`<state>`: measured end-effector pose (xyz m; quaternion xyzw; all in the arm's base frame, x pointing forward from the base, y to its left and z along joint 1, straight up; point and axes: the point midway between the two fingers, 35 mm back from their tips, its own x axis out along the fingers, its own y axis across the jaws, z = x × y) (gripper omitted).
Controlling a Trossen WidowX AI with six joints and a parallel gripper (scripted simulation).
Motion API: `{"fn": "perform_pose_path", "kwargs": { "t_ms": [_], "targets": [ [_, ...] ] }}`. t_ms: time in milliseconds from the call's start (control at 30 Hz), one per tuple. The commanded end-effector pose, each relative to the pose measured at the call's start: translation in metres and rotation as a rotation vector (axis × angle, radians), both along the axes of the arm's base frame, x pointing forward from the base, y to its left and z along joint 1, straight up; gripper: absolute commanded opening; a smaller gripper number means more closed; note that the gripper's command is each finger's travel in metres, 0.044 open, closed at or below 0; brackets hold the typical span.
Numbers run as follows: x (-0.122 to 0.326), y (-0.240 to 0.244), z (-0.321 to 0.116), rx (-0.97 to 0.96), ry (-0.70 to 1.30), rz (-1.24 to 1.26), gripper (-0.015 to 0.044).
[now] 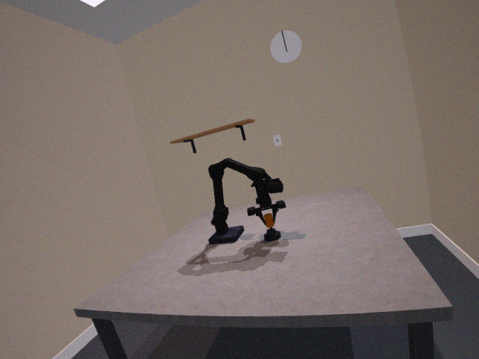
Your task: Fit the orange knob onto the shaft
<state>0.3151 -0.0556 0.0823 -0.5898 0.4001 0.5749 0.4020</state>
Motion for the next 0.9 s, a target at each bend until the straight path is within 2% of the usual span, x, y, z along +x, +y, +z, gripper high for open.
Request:
{"fn": "perform_pose_path", "kwargs": {
  "t_ms": [0, 867],
  "targets": [
    [-0.0003, -0.0001, 0.0003, -0.002, -0.001, 0.085, 0.0],
    [-0.0002, -0.0001, -0.0037, -0.002, -0.001, 0.085, 0.0]
  ]
}}
